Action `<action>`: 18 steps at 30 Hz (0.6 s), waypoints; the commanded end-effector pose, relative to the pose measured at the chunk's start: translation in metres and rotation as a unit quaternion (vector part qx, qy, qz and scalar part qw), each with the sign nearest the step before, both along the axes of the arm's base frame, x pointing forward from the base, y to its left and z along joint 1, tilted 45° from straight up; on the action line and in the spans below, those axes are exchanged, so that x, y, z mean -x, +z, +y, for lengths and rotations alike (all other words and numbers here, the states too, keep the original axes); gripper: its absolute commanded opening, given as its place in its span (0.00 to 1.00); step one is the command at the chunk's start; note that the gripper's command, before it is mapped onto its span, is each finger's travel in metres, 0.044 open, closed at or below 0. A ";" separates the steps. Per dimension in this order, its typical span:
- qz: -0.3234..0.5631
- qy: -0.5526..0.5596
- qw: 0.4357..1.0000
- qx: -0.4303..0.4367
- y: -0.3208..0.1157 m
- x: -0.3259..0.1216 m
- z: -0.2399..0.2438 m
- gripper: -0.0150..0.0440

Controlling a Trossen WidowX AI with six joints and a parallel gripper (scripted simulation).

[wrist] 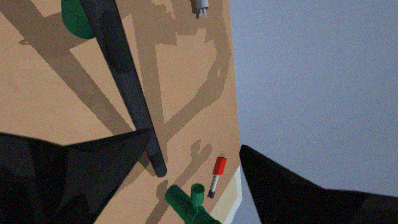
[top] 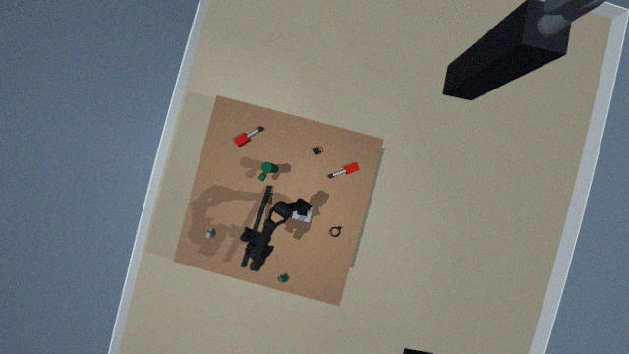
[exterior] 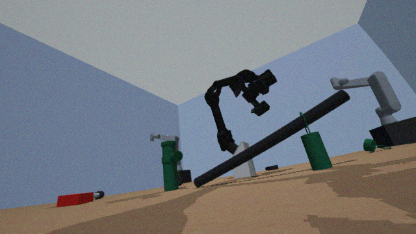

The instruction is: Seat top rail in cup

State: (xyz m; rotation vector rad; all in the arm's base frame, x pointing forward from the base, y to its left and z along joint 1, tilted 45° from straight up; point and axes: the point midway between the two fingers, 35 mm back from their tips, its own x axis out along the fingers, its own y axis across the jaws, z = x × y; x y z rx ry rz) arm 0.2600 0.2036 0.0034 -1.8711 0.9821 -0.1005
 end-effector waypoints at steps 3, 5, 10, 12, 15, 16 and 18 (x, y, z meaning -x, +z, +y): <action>-0.019 -0.034 0.998 -0.045 0.011 -0.005 -0.011 1.00; -0.048 -0.081 0.990 -0.107 0.025 -0.010 -0.026 1.00; -0.125 -0.196 0.939 -0.253 0.057 -0.017 -0.066 1.00; -0.155 -0.238 0.909 -0.306 0.068 -0.017 -0.083 1.00; -0.202 -0.294 0.855 -0.378 0.082 -0.016 -0.104 1.00; -0.210 -0.303 0.844 -0.390 0.085 -0.015 -0.108 1.00; -0.213 -0.306 0.841 -0.394 0.085 -0.015 -0.109 1.00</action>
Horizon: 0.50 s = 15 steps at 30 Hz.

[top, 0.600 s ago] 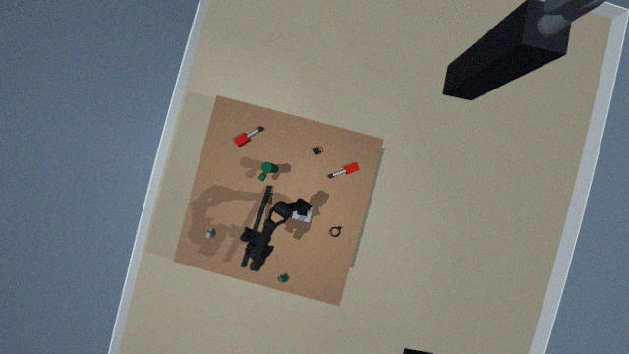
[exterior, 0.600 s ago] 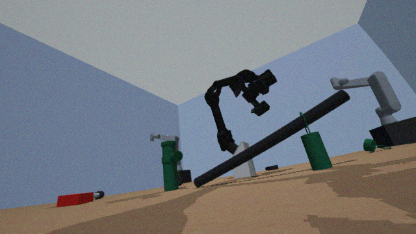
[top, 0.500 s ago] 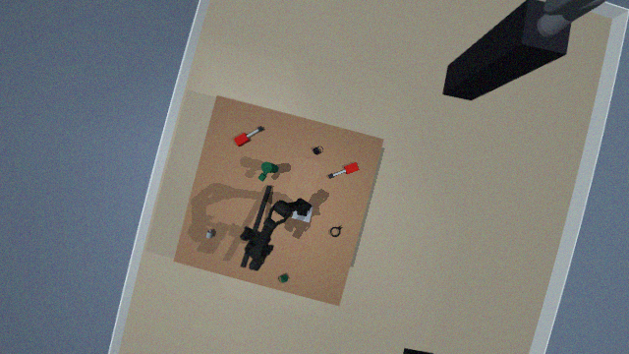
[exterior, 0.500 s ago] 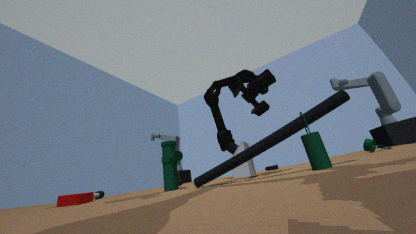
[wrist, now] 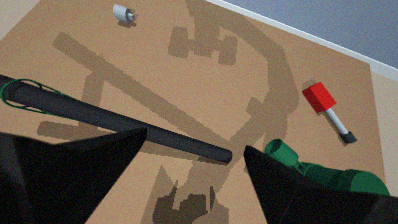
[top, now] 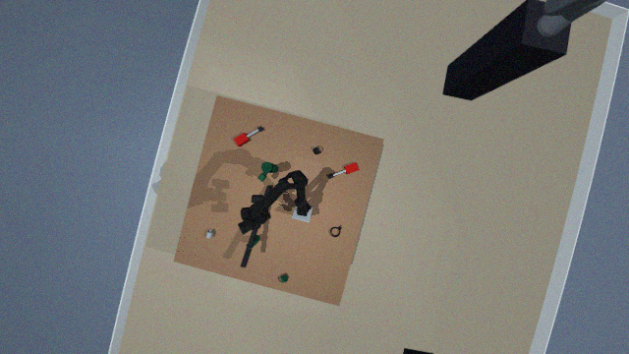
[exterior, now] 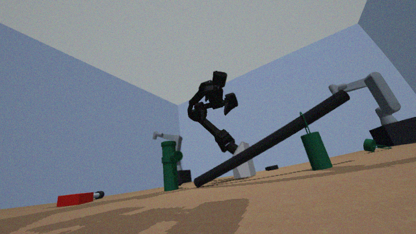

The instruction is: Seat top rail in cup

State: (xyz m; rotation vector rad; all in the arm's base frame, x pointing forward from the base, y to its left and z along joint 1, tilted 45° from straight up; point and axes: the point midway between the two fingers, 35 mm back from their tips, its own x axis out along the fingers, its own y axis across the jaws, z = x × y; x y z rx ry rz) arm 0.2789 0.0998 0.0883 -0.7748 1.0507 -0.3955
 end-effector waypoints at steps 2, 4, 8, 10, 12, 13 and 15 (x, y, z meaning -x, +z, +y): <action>-0.014 -0.021 0.999 -0.030 0.001 0.004 -0.005 1.00; -0.011 -0.017 0.999 -0.026 0.001 0.003 -0.007 1.00; 0.032 0.026 0.999 0.021 0.013 -0.003 -0.023 1.00; 0.067 0.060 0.994 0.059 0.023 -0.008 -0.036 1.00; 0.108 0.093 0.985 0.101 0.033 -0.011 -0.051 1.00; 0.129 0.109 0.978 0.123 0.039 -0.013 -0.059 1.00; 0.172 0.139 0.961 0.164 0.049 -0.015 -0.074 1.00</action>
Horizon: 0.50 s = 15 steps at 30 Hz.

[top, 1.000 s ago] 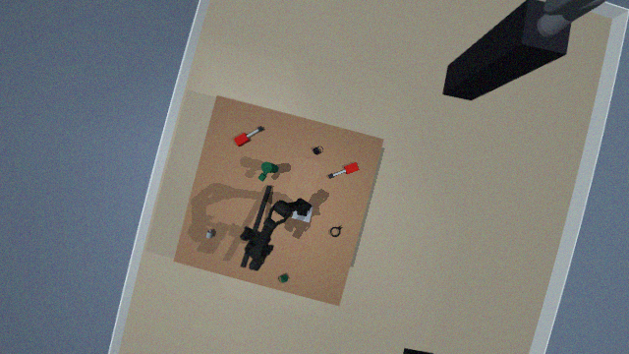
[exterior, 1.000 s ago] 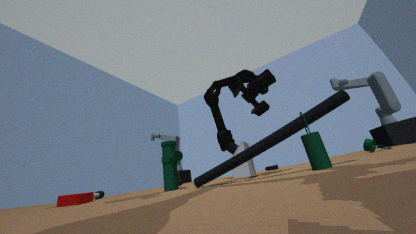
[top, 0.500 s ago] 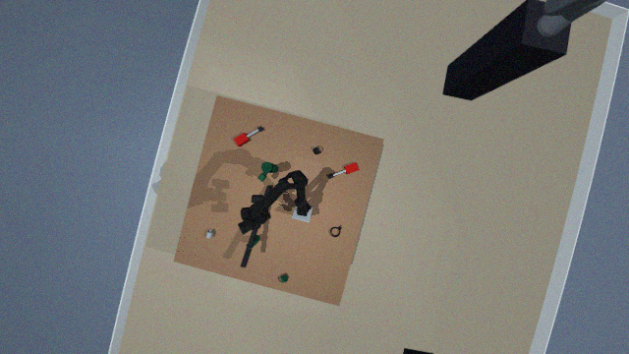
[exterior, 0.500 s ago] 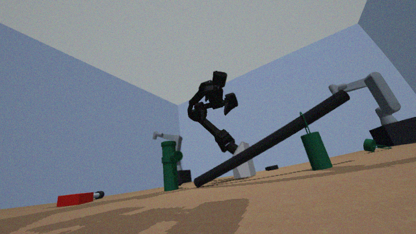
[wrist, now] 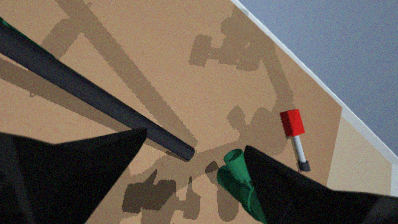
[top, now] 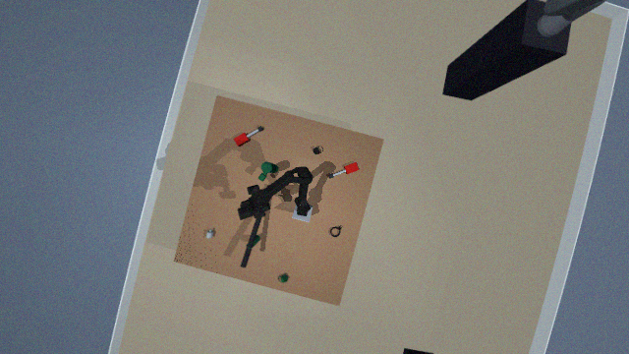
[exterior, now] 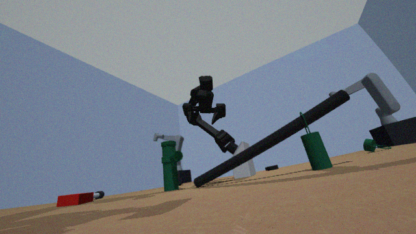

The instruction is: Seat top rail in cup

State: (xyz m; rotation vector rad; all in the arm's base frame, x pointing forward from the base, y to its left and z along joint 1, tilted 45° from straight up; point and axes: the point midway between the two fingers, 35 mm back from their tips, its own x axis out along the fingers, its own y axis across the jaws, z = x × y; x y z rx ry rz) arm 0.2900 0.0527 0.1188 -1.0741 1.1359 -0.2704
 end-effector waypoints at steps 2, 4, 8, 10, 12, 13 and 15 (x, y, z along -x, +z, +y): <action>0.118 0.085 0.982 0.120 0.029 -0.004 -0.043 1.00; 0.166 0.111 0.966 0.162 0.040 -0.003 -0.059 1.00; 0.249 0.148 0.930 0.226 0.057 0.001 -0.085 1.00; 0.253 0.149 0.928 0.229 0.058 0.001 -0.086 1.00; 0.253 0.149 0.928 0.229 0.058 0.001 -0.086 1.00; 0.253 0.149 0.928 0.229 0.058 0.001 -0.086 1.00; 0.253 0.149 0.928 0.229 0.058 0.001 -0.086 1.00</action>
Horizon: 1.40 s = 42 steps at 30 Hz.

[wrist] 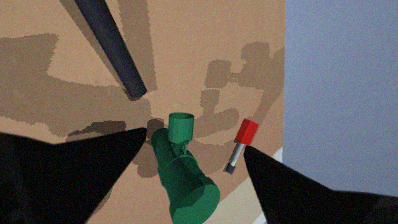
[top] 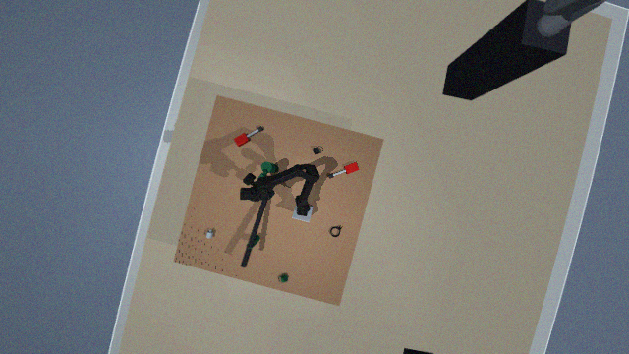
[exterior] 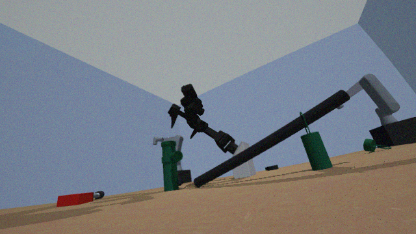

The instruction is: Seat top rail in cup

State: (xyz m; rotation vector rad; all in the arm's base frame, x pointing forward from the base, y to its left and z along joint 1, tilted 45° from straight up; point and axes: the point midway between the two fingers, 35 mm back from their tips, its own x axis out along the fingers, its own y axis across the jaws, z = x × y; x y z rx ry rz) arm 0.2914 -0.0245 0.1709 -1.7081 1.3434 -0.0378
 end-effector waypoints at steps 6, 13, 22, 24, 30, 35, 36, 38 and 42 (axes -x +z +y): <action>0.031 0.013 0.999 0.027 0.004 0.002 -0.010 1.00; 0.031 0.013 0.999 0.026 -0.030 0.004 -0.043 1.00; 0.030 0.013 0.999 0.027 -0.040 0.004 -0.054 1.00; 0.030 0.013 0.999 0.027 -0.041 0.002 -0.056 1.00; 0.031 0.012 0.999 0.025 -0.047 -0.003 -0.063 1.00; 0.031 0.012 0.999 0.024 -0.051 -0.006 -0.070 1.00; 0.031 0.012 0.999 0.024 -0.052 -0.007 -0.071 1.00; 0.031 0.012 0.999 0.024 -0.053 -0.008 -0.073 1.00; 0.031 0.012 0.999 0.024 -0.056 -0.011 -0.079 1.00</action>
